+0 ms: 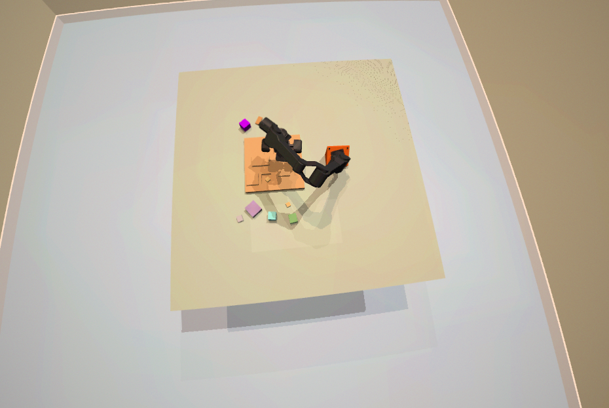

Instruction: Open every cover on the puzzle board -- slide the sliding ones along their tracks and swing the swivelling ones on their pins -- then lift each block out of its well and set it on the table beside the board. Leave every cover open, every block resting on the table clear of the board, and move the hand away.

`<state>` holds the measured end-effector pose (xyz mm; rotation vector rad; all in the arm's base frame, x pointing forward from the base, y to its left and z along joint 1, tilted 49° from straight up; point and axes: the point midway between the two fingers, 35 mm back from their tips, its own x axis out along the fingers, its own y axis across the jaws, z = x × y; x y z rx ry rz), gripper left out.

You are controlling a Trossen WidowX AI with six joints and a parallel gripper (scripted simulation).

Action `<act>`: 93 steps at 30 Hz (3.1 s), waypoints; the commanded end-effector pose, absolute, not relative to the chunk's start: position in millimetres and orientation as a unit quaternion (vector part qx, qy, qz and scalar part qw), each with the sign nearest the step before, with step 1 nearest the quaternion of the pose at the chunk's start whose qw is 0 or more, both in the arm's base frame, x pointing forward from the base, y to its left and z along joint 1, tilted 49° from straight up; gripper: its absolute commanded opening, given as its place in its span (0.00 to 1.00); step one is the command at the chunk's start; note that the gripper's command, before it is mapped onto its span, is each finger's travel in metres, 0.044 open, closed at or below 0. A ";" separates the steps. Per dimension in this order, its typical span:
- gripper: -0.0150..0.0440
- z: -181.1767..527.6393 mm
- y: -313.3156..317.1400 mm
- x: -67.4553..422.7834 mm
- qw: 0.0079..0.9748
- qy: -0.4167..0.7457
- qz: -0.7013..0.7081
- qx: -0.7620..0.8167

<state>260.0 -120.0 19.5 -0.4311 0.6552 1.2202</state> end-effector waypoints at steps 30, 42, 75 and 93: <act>0.25 -14.0 -82.2 271.5 0.723 0.569 0.280 0.274; 0.25 -20.3 -75.7 273.8 0.758 0.333 0.540 -0.152; 0.25 -22.4 -70.9 272.0 0.746 0.294 0.562 -0.204; 0.25 -22.4 -70.9 272.0 0.746 0.294 0.562 -0.204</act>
